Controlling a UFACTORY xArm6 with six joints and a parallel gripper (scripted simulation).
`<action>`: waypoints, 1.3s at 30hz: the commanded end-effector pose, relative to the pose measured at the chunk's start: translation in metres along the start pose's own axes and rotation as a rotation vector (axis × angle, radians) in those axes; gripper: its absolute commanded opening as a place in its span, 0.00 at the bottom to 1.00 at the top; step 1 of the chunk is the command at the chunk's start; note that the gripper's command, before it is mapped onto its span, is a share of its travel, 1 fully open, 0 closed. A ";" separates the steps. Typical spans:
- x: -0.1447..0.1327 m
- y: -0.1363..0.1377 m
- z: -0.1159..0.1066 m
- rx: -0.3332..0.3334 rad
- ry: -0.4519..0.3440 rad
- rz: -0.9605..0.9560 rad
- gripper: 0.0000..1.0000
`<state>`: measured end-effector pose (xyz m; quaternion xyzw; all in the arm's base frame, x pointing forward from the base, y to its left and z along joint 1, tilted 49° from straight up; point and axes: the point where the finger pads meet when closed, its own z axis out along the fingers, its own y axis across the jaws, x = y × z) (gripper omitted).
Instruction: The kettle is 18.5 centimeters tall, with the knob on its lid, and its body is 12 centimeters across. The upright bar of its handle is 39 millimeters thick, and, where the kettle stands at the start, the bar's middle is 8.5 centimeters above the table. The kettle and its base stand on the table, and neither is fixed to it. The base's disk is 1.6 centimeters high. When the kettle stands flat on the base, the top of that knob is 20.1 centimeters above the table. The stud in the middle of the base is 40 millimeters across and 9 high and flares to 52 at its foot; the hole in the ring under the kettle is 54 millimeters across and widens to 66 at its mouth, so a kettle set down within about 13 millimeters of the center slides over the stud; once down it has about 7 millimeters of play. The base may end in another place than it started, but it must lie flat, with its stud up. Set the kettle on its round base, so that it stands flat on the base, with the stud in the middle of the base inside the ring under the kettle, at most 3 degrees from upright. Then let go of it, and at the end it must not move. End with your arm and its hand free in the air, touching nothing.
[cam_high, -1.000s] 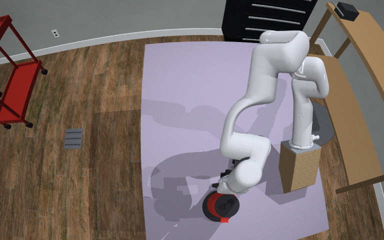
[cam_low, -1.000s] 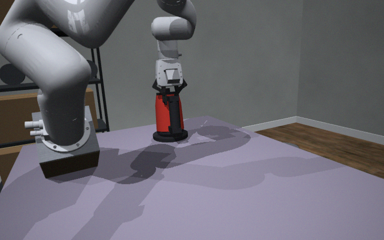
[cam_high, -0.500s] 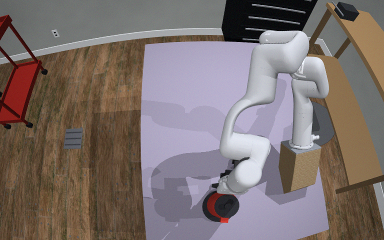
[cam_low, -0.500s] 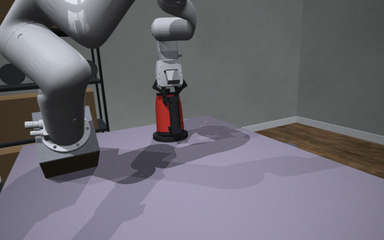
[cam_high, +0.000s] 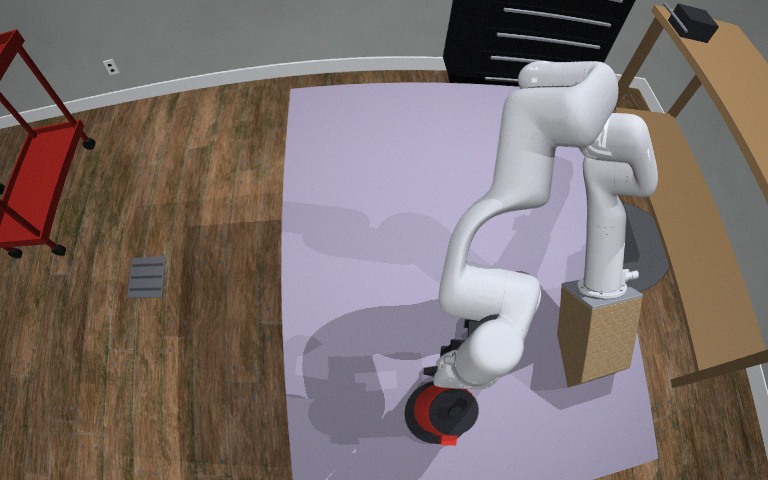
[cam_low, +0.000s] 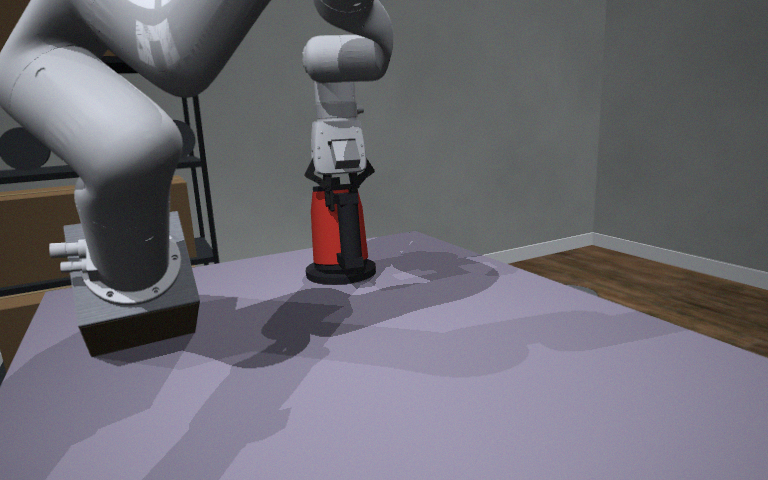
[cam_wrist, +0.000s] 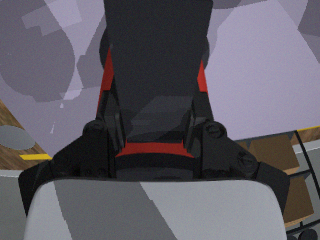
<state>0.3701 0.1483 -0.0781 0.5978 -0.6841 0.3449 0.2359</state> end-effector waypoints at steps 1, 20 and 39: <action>-0.001 -0.001 -0.002 0.002 -0.003 0.001 0.00; -0.001 -0.001 -0.002 0.002 -0.003 0.001 0.81; -0.001 -0.001 -0.002 0.002 -0.003 0.001 0.81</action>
